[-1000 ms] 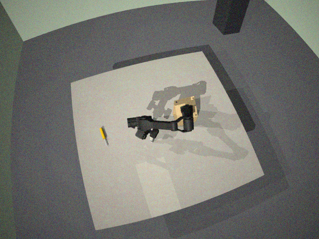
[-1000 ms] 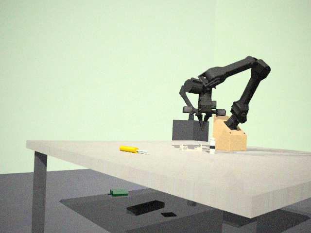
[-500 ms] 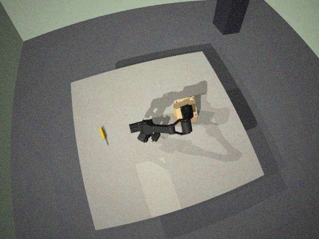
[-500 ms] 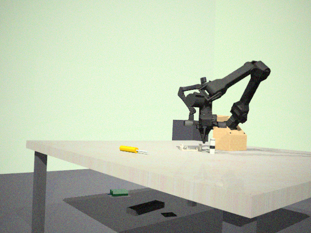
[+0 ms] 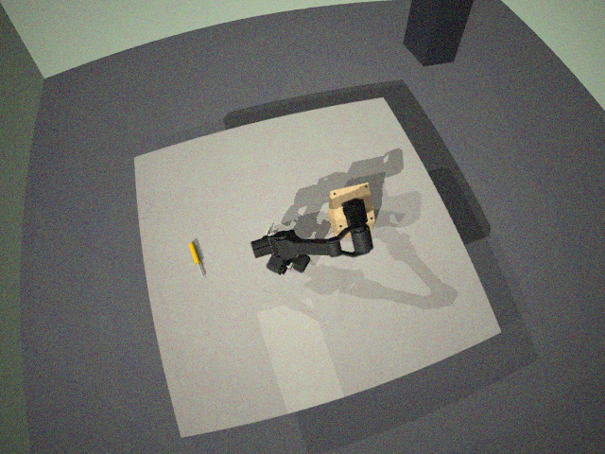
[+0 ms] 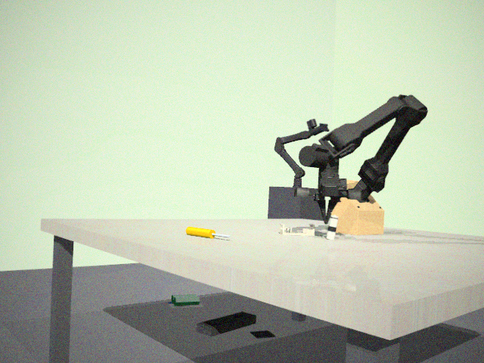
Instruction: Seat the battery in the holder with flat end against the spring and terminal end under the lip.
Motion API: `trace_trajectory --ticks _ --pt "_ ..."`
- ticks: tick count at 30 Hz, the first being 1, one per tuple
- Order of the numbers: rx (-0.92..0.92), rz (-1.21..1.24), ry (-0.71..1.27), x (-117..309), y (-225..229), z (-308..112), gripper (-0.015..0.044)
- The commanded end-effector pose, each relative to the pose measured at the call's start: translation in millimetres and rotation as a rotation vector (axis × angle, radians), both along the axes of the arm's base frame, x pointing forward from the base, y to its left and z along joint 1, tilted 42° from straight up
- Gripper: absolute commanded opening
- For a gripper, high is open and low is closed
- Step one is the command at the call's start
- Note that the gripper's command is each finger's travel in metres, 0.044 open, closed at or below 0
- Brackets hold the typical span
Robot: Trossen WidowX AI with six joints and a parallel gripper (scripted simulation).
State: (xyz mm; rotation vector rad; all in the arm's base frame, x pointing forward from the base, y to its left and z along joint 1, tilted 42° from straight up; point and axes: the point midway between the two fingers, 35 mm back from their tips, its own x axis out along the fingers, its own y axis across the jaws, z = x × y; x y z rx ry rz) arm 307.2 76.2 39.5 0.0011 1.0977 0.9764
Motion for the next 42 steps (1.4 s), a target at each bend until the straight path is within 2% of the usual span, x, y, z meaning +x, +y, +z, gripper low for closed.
trace_trajectory --ticks 1,19,21,30,42 --pt "0.003 0.0 -0.001 -6 5 4 0.0" --pt "0.006 0.0 0.0 -27 22 16 0.0" --pt "0.004 0.001 0.002 -22 15 17 0.0" --pt "0.002 0.0 0.002 -35 -31 74 0.0" --pt "0.001 -0.002 0.011 -35 -30 71 0.0"
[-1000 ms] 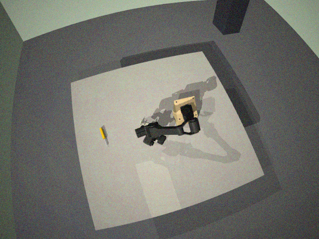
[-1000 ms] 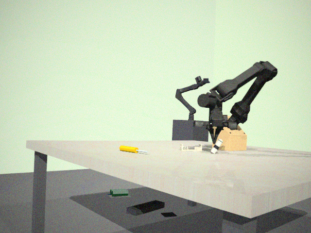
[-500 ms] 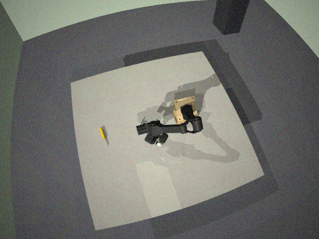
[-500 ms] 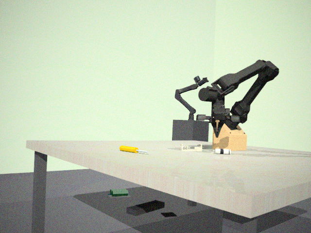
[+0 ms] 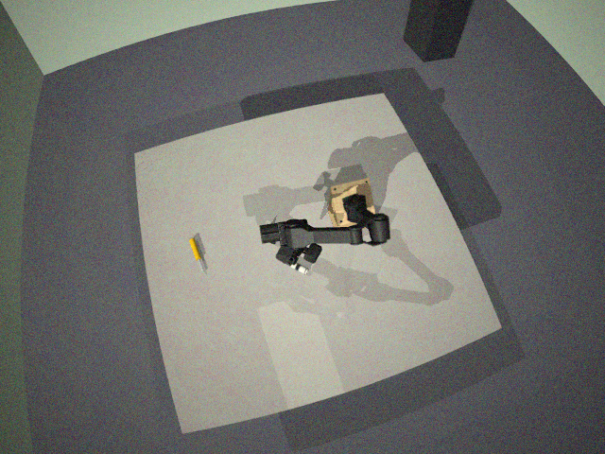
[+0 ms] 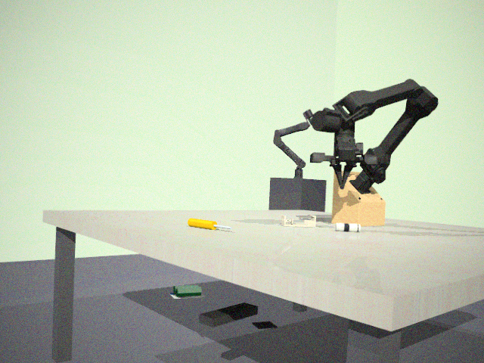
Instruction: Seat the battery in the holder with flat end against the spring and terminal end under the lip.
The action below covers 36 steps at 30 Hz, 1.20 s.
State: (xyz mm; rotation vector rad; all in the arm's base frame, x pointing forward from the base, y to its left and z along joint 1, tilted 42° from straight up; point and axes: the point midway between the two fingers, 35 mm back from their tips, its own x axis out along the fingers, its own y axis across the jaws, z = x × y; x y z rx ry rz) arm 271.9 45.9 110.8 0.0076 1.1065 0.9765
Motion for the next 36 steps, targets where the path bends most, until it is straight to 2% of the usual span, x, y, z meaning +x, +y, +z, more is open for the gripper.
trace_trajectory --ticks 1,4,10,22,36 --pt "0.0 0.0 0.001 0 0 0 0.0" --pt "0.01 -0.092 0.081 0 5 -3 0.0079" --pt "0.056 -0.463 0.408 0 23 -16 0.0236" --pt "0.157 -1.157 1.031 -7 58 -37 0.0238" --pt "0.159 -1.167 1.04 -7 59 -38 0.0238"
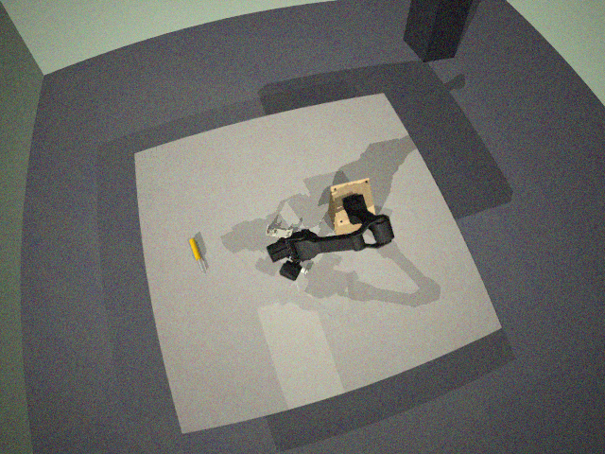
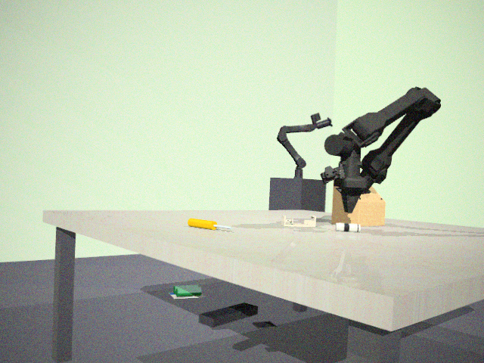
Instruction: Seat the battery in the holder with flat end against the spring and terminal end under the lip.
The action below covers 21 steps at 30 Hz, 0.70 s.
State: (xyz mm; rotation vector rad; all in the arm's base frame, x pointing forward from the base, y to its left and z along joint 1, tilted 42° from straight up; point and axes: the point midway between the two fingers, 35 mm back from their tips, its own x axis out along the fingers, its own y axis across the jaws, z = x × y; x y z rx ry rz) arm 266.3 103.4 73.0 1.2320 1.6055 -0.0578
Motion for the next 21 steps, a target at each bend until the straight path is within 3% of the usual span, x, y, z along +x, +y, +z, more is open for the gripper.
trace_trajectory --ticks 1,21 --pt "0.003 -0.037 0.025 -1 1 0 0.0238" --pt "0.002 -0.036 0.025 3 20 -21 0.0238"
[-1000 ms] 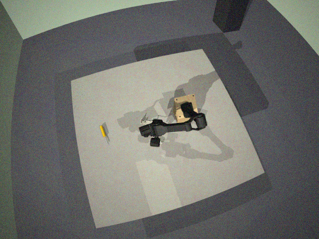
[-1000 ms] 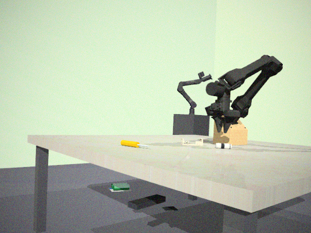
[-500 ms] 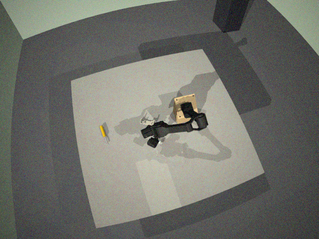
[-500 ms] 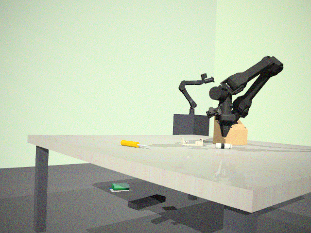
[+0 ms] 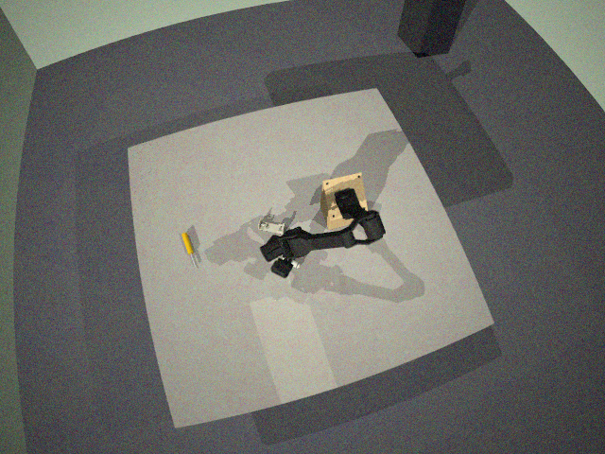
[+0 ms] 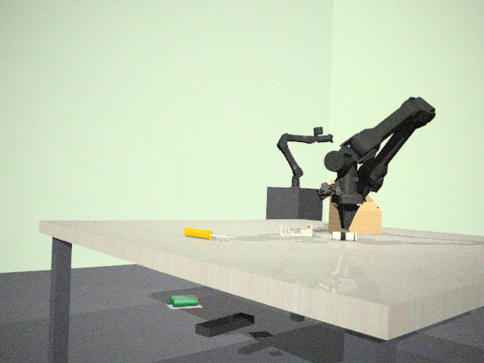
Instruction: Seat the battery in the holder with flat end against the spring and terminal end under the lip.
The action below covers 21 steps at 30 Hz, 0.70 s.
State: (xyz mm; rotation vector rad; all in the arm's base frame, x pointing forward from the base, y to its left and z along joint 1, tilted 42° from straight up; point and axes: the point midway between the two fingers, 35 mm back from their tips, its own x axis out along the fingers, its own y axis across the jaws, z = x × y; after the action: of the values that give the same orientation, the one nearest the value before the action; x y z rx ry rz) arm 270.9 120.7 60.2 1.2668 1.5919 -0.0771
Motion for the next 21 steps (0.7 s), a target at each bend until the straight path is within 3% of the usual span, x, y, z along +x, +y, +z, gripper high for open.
trace_trajectory --ticks 1,15,18,21 --pt "-0.005 -0.002 0.018 -2 4 -10 0.0238" --pt "-0.003 -0.002 0.019 -1 18 -24 0.0238" --pt "-0.003 -0.002 0.019 -1 18 -24 0.0159" --pt "-0.003 -0.002 0.019 -1 18 -24 0.0139"
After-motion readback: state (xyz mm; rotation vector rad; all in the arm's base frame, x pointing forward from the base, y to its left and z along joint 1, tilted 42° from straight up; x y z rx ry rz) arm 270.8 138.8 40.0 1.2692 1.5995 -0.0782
